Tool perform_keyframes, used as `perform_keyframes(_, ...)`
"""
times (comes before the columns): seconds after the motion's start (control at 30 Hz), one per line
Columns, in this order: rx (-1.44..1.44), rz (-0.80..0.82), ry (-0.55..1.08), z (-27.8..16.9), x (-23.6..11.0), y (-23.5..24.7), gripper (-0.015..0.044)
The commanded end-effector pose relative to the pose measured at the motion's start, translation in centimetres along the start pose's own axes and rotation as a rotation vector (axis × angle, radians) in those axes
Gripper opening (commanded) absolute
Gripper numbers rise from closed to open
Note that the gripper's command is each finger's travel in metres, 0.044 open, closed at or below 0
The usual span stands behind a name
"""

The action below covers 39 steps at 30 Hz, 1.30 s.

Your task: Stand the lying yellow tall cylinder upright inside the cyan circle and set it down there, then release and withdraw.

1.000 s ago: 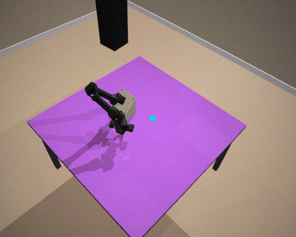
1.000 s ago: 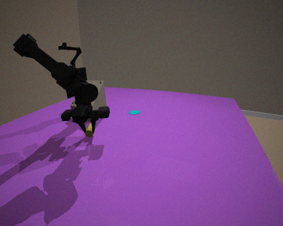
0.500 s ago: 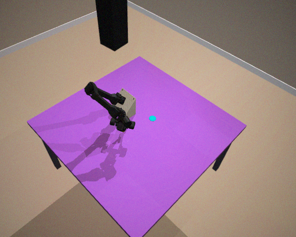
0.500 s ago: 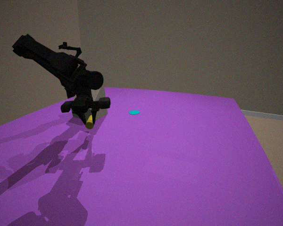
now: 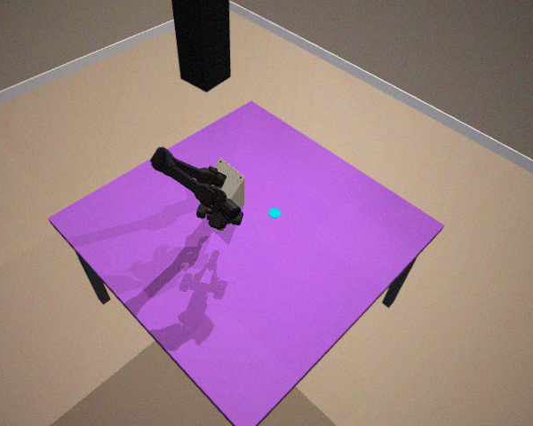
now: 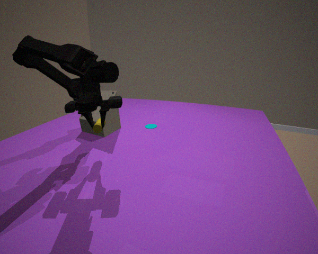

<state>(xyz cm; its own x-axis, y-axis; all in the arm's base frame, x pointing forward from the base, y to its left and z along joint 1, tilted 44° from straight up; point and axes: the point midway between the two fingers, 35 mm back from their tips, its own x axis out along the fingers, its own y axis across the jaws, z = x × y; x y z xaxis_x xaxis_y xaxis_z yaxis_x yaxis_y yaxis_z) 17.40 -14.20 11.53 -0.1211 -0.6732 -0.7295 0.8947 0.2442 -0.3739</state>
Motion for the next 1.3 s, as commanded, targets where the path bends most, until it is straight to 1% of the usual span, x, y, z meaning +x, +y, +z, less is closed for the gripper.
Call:
perform_keyframes(0.0,0.006,0.001,-0.01,0.1,-1.3,-0.2,0.0105)
perform_keyframes(0.17,0.006,-0.002,-0.017,0.1,-2.6,-0.6,0.0105)
perform_keyframes(0.37,-0.038,0.001,-0.014,0.0,-2.8,0.0,0.0105)
perform_keyframes(1.27,-0.597,0.032,0.008,-3.4,-3.8,7.2,0.0105)
